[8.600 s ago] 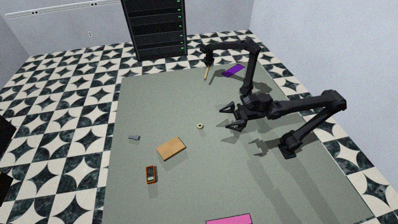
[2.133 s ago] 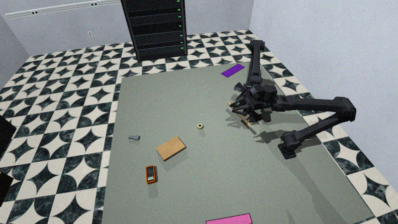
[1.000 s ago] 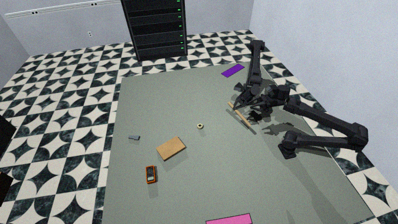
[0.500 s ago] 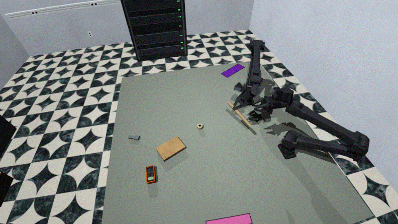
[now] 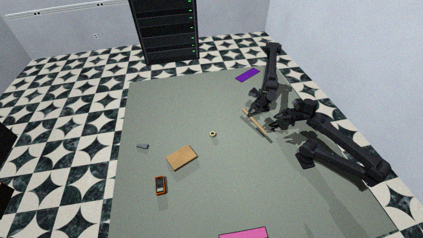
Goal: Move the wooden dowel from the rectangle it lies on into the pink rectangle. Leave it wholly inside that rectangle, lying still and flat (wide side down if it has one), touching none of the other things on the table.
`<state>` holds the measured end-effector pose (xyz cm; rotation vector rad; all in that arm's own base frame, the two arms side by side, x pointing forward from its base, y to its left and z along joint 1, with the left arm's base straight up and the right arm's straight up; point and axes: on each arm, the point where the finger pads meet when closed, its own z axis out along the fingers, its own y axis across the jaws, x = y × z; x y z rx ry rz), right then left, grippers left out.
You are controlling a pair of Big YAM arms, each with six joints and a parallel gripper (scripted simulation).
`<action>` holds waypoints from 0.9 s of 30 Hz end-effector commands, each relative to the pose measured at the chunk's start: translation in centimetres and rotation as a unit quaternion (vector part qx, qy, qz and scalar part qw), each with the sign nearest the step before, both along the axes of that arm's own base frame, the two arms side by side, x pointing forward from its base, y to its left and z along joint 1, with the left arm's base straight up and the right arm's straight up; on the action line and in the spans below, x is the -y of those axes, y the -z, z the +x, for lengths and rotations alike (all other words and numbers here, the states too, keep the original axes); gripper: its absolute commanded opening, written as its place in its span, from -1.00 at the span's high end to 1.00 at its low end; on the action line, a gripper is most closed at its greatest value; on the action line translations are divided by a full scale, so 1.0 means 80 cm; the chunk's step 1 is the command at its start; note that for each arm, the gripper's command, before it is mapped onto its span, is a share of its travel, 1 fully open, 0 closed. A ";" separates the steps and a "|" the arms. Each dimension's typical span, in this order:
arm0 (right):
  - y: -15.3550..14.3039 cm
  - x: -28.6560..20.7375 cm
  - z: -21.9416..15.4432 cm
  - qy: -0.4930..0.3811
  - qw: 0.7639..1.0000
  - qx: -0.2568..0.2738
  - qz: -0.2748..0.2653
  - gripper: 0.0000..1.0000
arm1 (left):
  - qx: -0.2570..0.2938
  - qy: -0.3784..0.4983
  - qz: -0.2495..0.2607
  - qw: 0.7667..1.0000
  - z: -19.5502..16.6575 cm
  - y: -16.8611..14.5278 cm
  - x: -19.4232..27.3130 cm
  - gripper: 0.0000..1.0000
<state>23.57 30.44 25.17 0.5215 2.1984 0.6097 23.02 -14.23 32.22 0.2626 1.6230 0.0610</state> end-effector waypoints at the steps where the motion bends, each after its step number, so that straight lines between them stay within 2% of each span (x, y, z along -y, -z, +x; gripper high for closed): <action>1: -0.004 -0.002 0.007 0.001 1.000 -0.001 -0.008 1.00 | 0.000 0.009 0.010 1.000 -0.012 0.002 0.006 0.23; 6: -0.004 -0.002 0.007 0.001 1.000 -0.001 -0.008 1.00 | -0.014 0.004 0.033 0.999 -0.005 0.019 0.024 0.23; 8: -0.004 -0.002 0.007 0.001 1.000 -0.001 -0.008 1.00 | -0.013 -0.002 0.025 1.000 0.003 0.010 0.027 0.23; 13: -0.004 -0.002 0.007 0.001 1.000 -0.001 -0.008 1.00 | -0.024 -0.002 0.063 0.998 0.015 0.015 0.048 0.23; 15: -0.004 -0.002 0.007 0.001 1.000 -0.001 -0.008 1.00 | -0.024 -0.002 0.063 0.998 0.015 0.015 0.048 0.23; 26: -0.004 -0.002 0.007 0.001 1.000 -0.001 -0.008 1.00 | -0.060 -0.004 0.139 0.988 0.033 0.070 0.079 0.23; 27: -0.014 -0.006 0.006 0.001 1.000 0.004 0.005 1.00 | -0.065 -0.002 0.150 0.986 0.031 0.080 0.080 0.23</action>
